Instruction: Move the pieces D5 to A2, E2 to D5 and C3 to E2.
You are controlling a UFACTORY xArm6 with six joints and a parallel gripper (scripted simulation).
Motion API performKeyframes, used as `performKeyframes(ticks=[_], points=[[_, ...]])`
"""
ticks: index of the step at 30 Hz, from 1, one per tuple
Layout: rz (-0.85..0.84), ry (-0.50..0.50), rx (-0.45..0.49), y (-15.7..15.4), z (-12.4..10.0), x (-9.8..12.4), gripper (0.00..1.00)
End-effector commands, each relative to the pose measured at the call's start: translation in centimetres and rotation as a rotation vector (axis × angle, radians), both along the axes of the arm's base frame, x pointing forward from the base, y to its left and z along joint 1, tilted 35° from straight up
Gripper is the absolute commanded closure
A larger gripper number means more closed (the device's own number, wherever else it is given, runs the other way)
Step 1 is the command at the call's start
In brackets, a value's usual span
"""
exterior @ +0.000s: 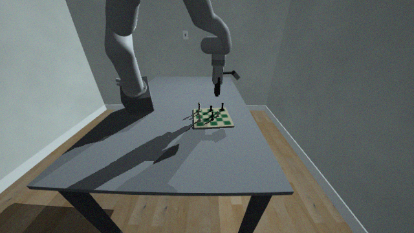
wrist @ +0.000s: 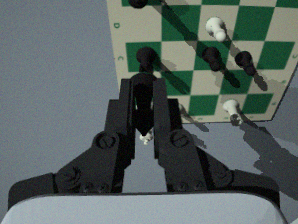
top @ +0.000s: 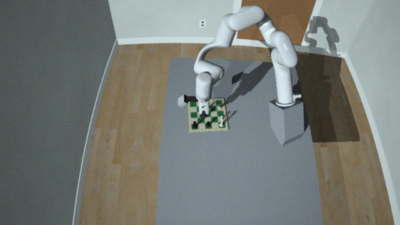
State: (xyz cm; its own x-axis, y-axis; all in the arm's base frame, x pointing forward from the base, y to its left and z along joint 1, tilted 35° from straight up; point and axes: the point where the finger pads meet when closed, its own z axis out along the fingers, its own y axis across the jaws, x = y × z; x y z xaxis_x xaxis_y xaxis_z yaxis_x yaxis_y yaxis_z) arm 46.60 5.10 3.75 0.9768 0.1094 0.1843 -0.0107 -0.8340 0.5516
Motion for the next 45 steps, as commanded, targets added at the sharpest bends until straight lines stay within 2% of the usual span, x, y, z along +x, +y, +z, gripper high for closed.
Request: performKeyframes(ticks=[1,11,32,45], points=[[0.013,0.011,-0.001,0.2,0.0,0.1,1.0],[0.013,0.012,-0.001,-0.3,-0.9,0.3,1.0],[0.013,0.012,-0.001,-4.5,-7.2,2.0,1.0],[0.013,0.012,-0.001,-4.9,-7.8,2.2,1.0]])
